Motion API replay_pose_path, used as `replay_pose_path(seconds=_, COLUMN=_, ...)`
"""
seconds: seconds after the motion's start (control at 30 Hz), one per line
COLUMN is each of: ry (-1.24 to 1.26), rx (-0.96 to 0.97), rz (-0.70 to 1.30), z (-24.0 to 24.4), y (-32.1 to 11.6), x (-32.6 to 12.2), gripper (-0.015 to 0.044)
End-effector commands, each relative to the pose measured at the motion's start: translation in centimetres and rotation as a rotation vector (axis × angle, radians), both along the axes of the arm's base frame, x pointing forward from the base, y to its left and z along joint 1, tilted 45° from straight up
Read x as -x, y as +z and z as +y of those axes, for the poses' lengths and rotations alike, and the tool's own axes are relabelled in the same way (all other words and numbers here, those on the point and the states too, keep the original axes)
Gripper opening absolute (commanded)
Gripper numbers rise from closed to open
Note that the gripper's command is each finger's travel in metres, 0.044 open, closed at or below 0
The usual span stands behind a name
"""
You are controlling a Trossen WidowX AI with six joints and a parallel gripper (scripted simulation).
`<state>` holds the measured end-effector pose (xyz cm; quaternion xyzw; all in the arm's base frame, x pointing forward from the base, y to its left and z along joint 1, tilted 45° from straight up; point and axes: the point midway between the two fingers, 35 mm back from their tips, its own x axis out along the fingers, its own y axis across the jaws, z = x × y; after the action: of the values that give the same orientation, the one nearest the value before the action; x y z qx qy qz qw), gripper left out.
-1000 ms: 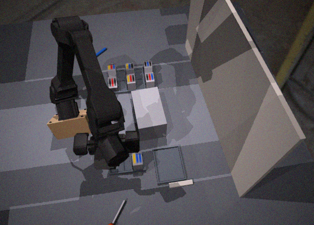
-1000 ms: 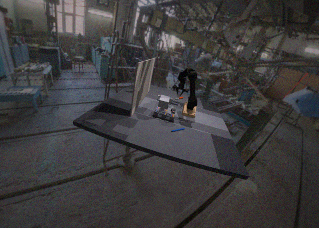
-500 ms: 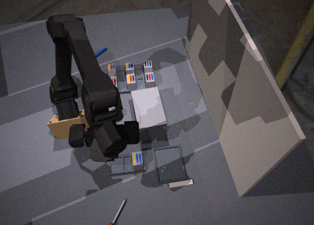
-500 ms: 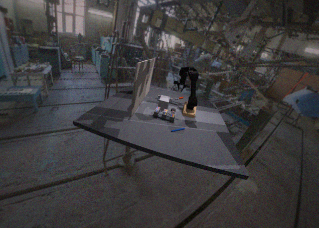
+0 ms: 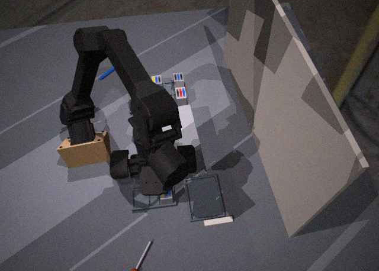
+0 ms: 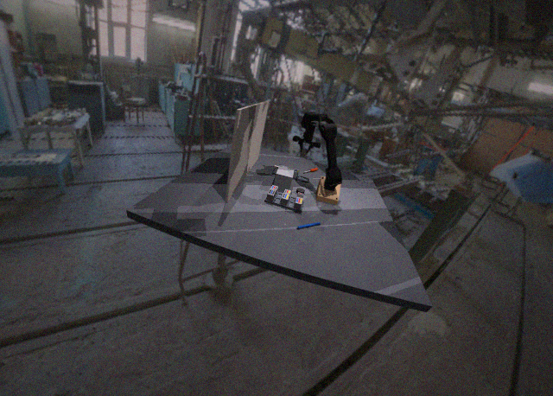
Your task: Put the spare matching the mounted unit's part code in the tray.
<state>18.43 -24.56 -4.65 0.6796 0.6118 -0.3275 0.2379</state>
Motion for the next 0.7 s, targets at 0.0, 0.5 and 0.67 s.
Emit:
replay_pose_path(seconds=0.0, ry=-0.006, rx=0.001, rz=-0.001, z=-0.5, y=-0.2, x=-1.4, gripper=0.0)
replay_pose_path(seconds=0.5, ry=-0.013, rx=-0.004, rz=-0.001, z=-1.3, y=-0.8, x=-7.0, gripper=0.0)
replay_pose_path(seconds=0.67, ry=-0.014, rx=-0.007, rz=-0.001, z=-1.2, y=-1.0, x=-8.8, gripper=0.0)
